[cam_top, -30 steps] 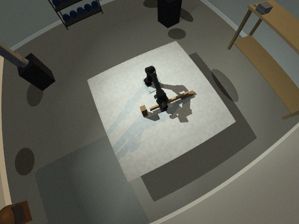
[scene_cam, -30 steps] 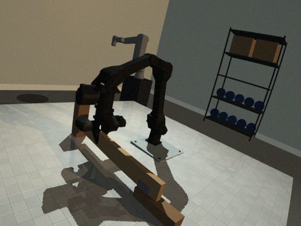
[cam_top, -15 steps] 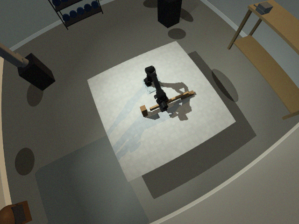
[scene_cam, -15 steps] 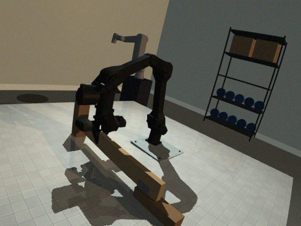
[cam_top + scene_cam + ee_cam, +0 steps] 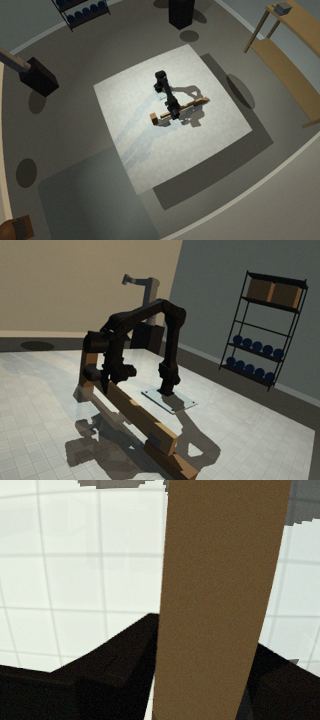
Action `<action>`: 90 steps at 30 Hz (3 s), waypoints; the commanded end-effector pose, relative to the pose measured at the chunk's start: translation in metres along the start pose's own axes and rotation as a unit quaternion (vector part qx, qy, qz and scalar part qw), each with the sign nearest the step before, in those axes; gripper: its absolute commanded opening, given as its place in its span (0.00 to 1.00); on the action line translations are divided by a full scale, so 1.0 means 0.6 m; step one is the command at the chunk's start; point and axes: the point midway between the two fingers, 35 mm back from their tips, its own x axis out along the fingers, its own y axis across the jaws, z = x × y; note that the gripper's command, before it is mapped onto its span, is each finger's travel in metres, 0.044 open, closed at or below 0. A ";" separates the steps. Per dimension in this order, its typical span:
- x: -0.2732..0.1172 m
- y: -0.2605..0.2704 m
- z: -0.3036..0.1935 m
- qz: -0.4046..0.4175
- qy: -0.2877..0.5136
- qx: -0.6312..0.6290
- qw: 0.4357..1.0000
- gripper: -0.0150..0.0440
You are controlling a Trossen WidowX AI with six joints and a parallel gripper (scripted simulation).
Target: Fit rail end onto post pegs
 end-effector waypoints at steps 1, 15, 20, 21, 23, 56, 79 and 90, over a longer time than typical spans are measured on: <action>-0.002 -0.001 0.000 -0.002 0.000 0.000 1.000 0.25; 0.001 0.000 -0.006 -0.002 0.000 0.000 1.000 0.25; 0.002 -0.001 -0.009 -0.002 0.000 0.000 1.000 0.25; 0.002 -0.001 -0.010 -0.002 0.000 0.000 1.000 0.25; 0.002 -0.001 -0.011 -0.002 0.000 0.000 1.000 0.25; -0.001 -0.002 -0.027 -0.002 0.001 0.000 1.000 0.25; -0.001 -0.002 -0.039 -0.002 0.001 0.000 1.000 0.25; -0.002 -0.002 -0.044 -0.002 0.001 0.000 1.000 0.25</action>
